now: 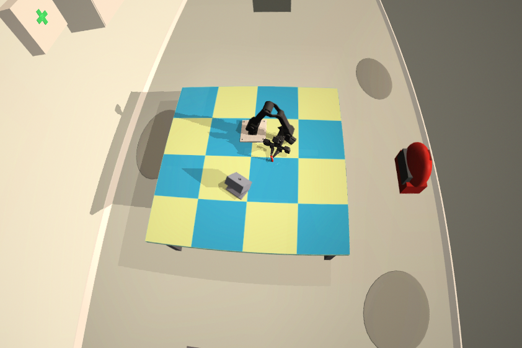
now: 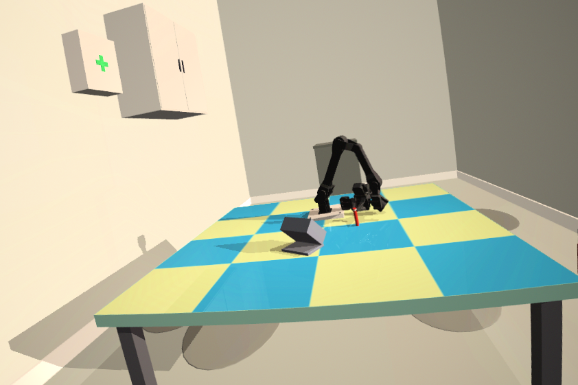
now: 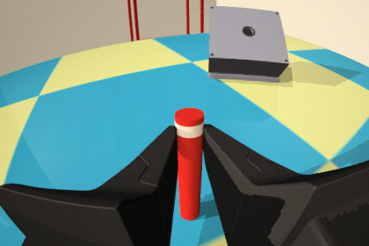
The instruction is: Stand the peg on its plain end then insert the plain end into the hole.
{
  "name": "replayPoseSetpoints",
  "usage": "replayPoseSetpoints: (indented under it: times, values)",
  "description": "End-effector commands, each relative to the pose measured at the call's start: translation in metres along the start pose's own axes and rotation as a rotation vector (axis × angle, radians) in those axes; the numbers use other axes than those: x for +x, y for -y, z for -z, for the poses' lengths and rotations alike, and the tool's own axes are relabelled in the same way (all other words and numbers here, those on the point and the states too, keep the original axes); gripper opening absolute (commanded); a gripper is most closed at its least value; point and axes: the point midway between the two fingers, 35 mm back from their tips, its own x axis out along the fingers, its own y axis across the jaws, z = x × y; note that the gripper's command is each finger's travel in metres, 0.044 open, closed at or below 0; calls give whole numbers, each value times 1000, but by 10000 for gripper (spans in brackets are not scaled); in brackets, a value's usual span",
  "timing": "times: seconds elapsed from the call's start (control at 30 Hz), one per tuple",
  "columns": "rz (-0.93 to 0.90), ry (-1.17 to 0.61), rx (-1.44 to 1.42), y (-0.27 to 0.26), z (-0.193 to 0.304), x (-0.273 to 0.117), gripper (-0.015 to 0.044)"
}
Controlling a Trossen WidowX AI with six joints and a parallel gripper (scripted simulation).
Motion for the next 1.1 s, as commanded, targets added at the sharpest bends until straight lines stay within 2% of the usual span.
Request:
replayPoseSetpoints:
  times: [0.0,0.07,1.07]
  values:
    - [0,0,0,0,0,0,82]
    - [0,0,0,0,0,0,130]
    - [0,0,0,0,0,0,130]
